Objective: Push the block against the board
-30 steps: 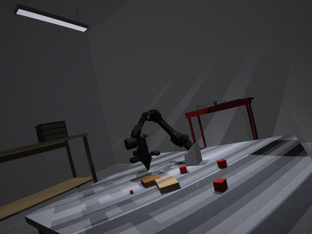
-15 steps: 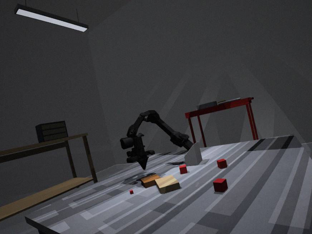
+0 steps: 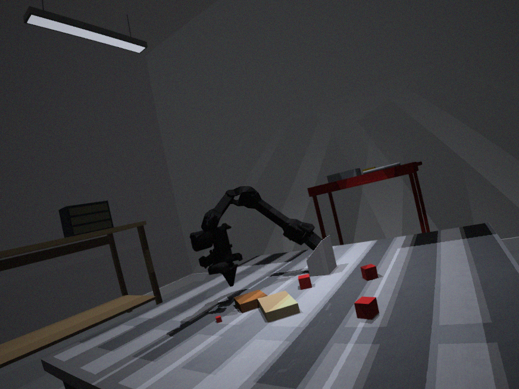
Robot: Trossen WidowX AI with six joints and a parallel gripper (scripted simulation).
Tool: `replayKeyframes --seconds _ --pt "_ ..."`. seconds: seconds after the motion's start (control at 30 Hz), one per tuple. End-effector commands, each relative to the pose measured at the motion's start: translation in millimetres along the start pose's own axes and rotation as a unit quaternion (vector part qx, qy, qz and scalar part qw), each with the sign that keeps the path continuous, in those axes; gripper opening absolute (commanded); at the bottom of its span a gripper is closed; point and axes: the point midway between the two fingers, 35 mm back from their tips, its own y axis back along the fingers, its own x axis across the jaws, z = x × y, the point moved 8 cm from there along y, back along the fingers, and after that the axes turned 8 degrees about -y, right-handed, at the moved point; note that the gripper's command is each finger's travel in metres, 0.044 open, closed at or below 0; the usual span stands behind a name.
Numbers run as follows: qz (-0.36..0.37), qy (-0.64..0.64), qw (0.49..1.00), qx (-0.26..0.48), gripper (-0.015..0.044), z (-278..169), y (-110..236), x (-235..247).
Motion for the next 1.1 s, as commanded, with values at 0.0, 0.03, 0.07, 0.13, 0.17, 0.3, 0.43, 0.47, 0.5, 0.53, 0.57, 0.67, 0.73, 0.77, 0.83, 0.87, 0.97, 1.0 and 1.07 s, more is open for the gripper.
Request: replayKeyframes --seconds 0.0,0.03,0.07,0.13,0.17,0.3,0.43,0.47,0.5,0.53,0.57,0.67,0.73,0.77,0.83,0.87,0.97,1.0,1.07 --pt "-0.004 0.058 0.998 -0.001 0.0000 0.6 -2.0 10.3" --pt "-0.004 0.075 0.997 0.000 0.0000 1.1 -2.1 13.2" --pt "-0.004 0.092 0.996 0.000 0.0000 1.5 -2.3 16.0" --pt "-0.003 0.126 0.992 0.000 0.0000 2.3 -2.7 21.8" --pt "-0.003 0.143 0.990 0.000 0.0000 2.7 -2.9 24.7" --pt "-0.003 0.210 0.978 0.000 0.0000 3.8 -3.8 36.2" --pt "-0.003 0.243 0.970 0.000 0.0000 4.3 -4.3 41.9" --pt "-0.003 0.243 0.970 0.000 0.0000 4.3 -4.3 41.9" --pt "-0.003 0.243 0.970 0.000 0.0000 4.3 -4.3 41.9" --pt "-0.003 0.245 0.969 0.000 0.0000 4.3 -7.4 42.5" --pt "-0.003 0.252 0.968 0.000 0.0000 4.5 -16.6 44.2" --pt "-0.003 0.281 0.960 -0.001 0.0000 4.9 -56.7 48.3" --pt "-0.004 0.284 0.959 -0.001 0.0000 5.0 -59.8 48.5" --pt "-0.004 0.284 0.959 -0.001 0.0000 5.0 -59.8 48.5" --pt "-0.004 0.284 0.959 -0.001 0.0000 4.8 -59.8 48.3" --pt "-0.004 0.284 0.959 -0.001 0.0000 4.4 -59.8 48.0" --pt "-0.004 0.284 0.959 -0.001 0.0000 2.1 -59.7 46.3" --pt "-0.004 0.284 0.959 -0.001 0.0000 1.0 -59.7 45.5" --pt "-0.004 0.284 0.959 -0.001 0.0000 -1.4 -59.7 43.7"
